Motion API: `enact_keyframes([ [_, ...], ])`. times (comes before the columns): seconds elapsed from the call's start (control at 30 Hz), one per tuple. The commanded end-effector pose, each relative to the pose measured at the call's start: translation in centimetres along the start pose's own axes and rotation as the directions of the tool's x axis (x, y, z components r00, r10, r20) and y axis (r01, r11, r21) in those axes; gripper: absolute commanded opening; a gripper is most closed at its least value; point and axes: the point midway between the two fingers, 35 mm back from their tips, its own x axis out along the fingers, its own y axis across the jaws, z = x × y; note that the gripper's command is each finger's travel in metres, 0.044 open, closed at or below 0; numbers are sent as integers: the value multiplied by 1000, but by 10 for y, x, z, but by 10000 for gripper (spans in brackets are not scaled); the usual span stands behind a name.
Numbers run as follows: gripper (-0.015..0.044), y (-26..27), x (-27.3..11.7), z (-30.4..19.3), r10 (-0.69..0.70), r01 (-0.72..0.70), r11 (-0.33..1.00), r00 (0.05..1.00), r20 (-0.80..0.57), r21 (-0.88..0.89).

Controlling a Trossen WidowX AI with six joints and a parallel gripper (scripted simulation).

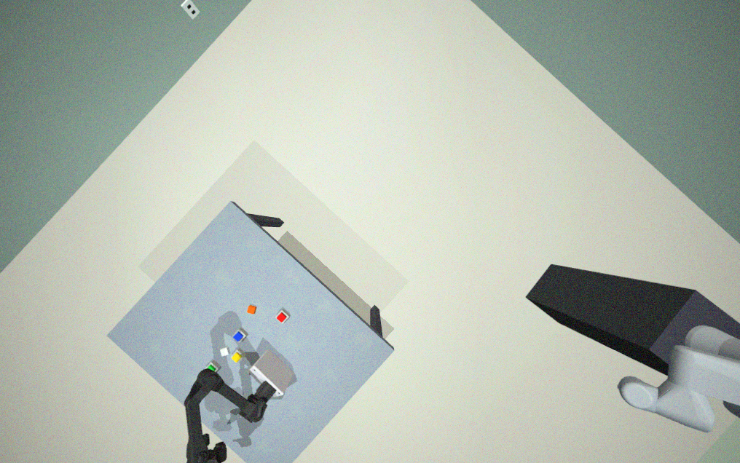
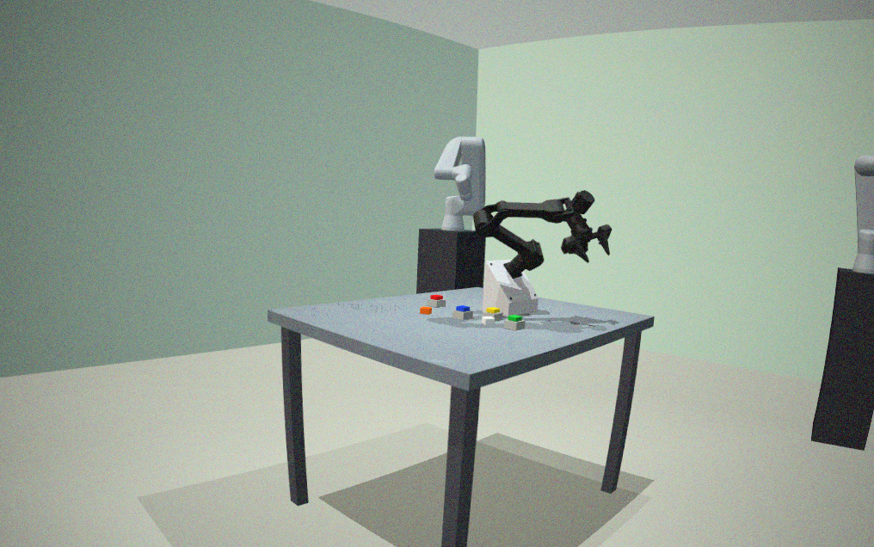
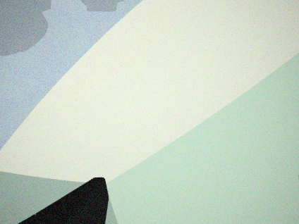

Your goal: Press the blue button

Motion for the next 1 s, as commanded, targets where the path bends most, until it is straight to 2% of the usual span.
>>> enact_keyframes([
  [0.0, 400, 0, 0, 0, 2, -2, 1000, 1000, -1, -1],
  [0.33, 400, 3, 38, 25, 207, -207, 978, 978, 30, 12],
  [0.57, 400, 42, 73, 42, 432, -443, 889, 895, 107, 118],
  [0.77, 400, 97, 93, 53, 622, -655, 707, 756, 206, 268],
  [0.97, 400, 163, 95, 61, 753, -799, 397, 565, 337, 451],
])
